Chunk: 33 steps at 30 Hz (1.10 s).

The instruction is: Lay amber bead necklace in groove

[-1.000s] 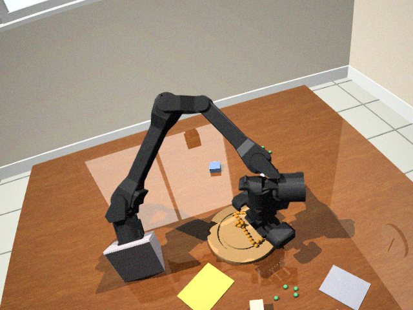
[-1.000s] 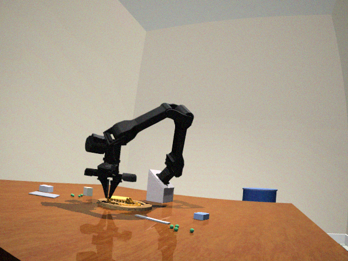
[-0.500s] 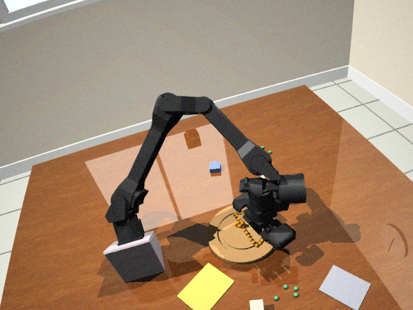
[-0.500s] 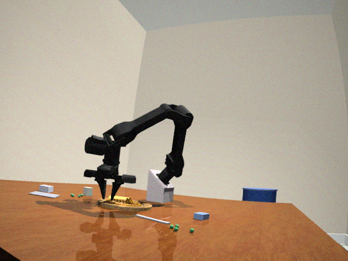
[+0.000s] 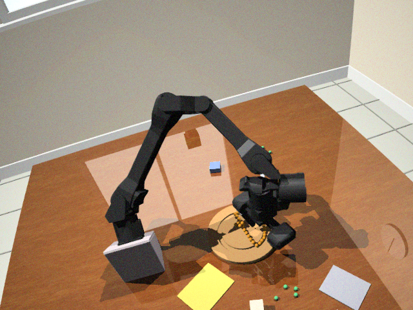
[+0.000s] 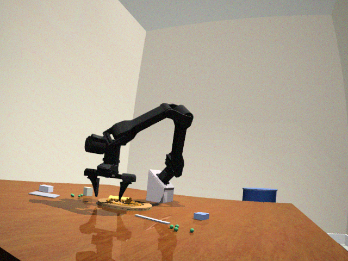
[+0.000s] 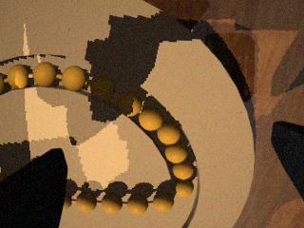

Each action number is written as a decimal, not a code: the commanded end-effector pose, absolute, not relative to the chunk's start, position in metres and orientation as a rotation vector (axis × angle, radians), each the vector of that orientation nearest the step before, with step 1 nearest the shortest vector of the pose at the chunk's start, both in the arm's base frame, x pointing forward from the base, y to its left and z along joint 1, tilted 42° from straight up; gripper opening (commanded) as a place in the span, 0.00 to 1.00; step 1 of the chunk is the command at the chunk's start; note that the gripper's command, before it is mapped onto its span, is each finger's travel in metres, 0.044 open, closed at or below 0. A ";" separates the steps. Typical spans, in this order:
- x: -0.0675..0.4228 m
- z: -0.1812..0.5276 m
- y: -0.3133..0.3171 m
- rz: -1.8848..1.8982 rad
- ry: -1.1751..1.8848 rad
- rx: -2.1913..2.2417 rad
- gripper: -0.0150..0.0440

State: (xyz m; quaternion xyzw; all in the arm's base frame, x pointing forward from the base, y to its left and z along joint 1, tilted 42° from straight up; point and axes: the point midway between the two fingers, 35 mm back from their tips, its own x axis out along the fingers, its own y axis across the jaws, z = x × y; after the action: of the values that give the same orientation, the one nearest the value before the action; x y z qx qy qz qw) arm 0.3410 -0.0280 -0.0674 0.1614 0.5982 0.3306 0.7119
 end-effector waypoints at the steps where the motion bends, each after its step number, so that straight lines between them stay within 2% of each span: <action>1: 0.341 -0.067 -0.028 0.736 1.327 0.356 1.00; 13: 0.341 -0.067 -0.028 0.736 1.327 0.356 1.00; 16: 0.337 -0.065 -0.031 0.637 1.387 0.476 0.87; 25: 0.316 -0.052 -0.046 -0.068 1.637 1.211 0.47; 29: 0.308 -0.048 -0.051 -0.361 1.670 1.467 0.46; 33: 0.307 -0.047 -0.051 -0.376 1.671 1.480 0.46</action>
State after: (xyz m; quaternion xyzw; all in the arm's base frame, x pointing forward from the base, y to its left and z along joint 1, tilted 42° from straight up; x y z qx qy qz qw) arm 0.3211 -0.0471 -0.0509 0.4996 0.6786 -0.0126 0.5382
